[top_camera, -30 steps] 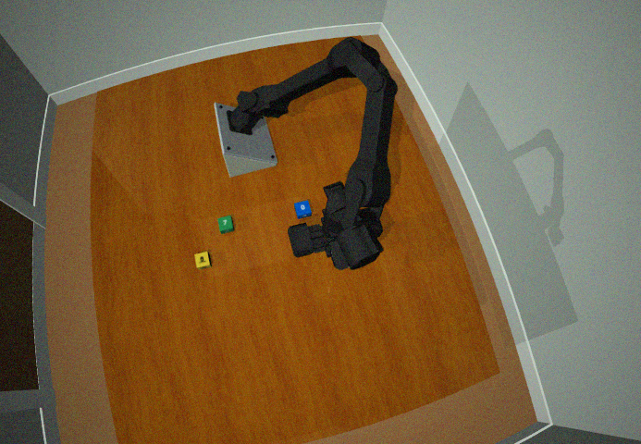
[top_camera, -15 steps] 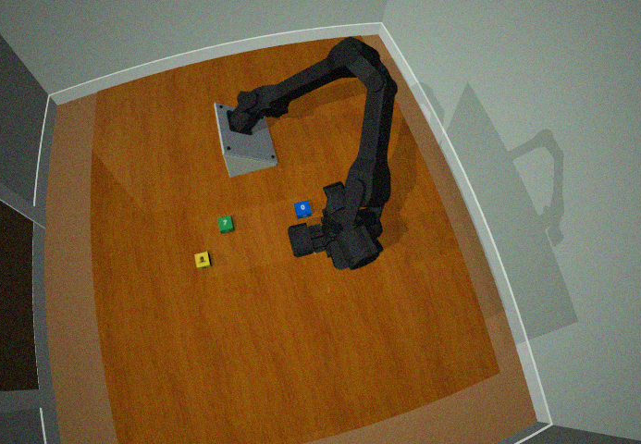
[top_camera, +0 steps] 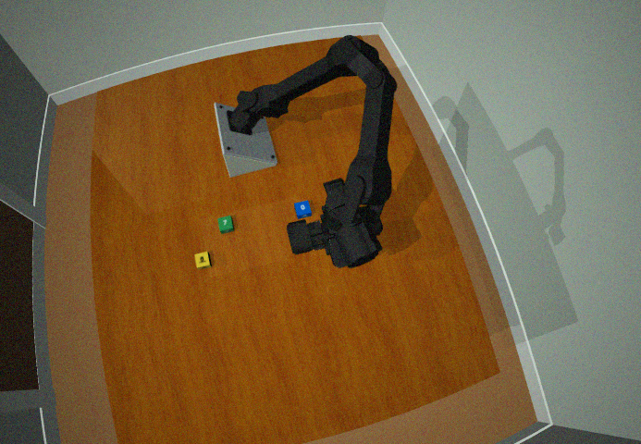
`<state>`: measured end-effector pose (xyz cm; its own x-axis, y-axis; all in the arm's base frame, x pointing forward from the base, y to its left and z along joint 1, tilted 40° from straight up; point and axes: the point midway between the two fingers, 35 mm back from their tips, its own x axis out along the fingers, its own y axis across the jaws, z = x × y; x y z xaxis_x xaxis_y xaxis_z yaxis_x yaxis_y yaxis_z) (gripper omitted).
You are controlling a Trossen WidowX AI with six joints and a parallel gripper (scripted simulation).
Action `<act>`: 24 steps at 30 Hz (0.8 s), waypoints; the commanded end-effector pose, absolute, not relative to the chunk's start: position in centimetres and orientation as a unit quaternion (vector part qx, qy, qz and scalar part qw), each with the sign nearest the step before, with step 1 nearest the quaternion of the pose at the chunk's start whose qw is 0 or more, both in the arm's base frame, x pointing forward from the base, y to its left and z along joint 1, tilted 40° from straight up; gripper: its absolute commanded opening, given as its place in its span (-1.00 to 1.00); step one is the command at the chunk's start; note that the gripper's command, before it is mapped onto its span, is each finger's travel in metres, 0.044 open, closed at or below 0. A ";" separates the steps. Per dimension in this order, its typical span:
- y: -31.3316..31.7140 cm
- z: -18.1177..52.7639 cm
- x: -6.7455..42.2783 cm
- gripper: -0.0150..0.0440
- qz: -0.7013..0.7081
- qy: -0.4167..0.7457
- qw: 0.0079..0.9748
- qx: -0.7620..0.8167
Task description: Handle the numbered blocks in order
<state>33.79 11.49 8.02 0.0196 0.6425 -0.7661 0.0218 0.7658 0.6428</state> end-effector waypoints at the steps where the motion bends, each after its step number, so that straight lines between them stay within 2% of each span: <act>1: 11.3 8.5 34.0 -0.08 0.236 0.657 0.671 0.250; 24: 12.3 7.3 34.0 -0.08 0.236 0.657 0.671 0.250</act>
